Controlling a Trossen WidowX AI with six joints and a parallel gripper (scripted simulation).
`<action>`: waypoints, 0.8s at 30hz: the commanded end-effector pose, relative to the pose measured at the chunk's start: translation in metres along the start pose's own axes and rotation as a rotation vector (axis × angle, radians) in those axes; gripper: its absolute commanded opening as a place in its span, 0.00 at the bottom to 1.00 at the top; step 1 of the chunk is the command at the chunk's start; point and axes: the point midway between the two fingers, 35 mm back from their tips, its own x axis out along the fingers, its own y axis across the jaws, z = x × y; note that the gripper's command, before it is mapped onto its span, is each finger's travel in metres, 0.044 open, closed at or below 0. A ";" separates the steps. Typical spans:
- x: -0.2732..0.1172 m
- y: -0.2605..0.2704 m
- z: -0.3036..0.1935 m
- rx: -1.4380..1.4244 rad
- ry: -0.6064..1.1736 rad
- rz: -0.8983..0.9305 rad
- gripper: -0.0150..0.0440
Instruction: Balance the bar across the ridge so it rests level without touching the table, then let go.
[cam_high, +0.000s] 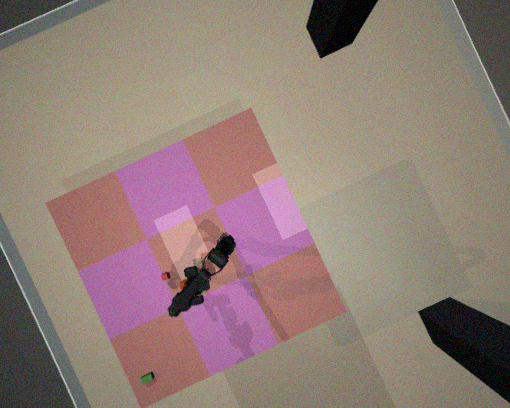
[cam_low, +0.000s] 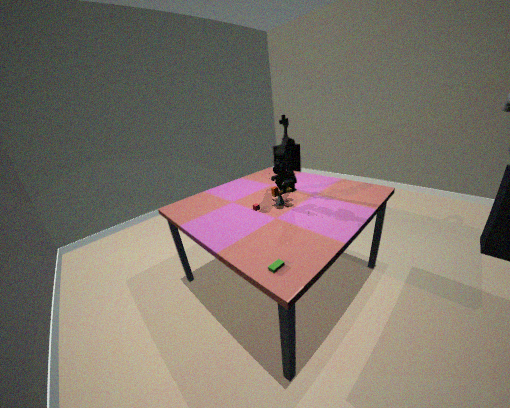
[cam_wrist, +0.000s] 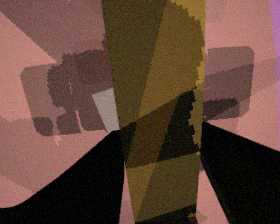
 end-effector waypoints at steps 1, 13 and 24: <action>0.000 0.000 0.000 0.000 0.000 0.000 0.54; 0.000 0.000 0.000 0.000 0.000 0.000 0.55; 0.000 0.000 0.000 0.000 0.000 0.000 0.57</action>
